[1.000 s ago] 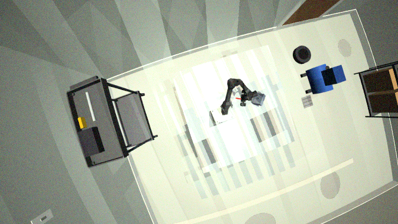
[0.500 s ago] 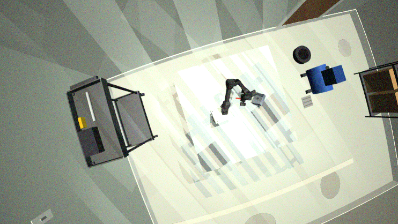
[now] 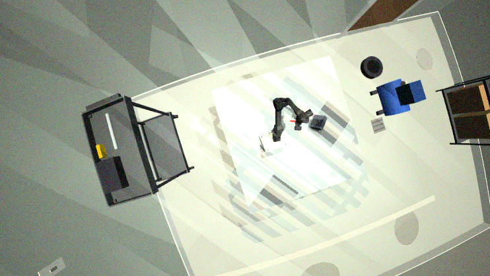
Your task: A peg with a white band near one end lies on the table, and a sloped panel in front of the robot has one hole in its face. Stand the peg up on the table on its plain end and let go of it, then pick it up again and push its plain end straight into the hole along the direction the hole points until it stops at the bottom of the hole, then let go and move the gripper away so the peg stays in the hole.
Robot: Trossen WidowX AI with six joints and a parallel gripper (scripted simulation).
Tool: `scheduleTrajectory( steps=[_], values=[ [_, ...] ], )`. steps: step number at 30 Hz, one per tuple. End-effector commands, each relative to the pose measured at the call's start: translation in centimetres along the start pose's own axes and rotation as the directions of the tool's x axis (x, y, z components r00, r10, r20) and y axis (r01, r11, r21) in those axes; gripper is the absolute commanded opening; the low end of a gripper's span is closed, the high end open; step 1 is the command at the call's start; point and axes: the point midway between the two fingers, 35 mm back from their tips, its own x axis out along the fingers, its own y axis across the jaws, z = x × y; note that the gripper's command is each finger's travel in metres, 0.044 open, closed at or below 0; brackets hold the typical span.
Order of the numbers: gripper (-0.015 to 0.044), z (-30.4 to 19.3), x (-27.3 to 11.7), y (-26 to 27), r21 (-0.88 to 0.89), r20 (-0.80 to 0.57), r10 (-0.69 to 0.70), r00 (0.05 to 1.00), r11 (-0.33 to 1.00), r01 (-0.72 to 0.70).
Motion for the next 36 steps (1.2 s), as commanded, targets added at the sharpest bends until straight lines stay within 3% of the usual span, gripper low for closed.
scheduleTrajectory(
  steps=[1,36],
  values=[
    [0.005,-0.2,-0.3,-0.1,0.003,0.041,-0.003,0.999,1.0,0.003],
    [0.005,-1.6,-2.1,-0.1,0.006,0.337,-0.005,0.941,1.0,0.003]
  ],
)
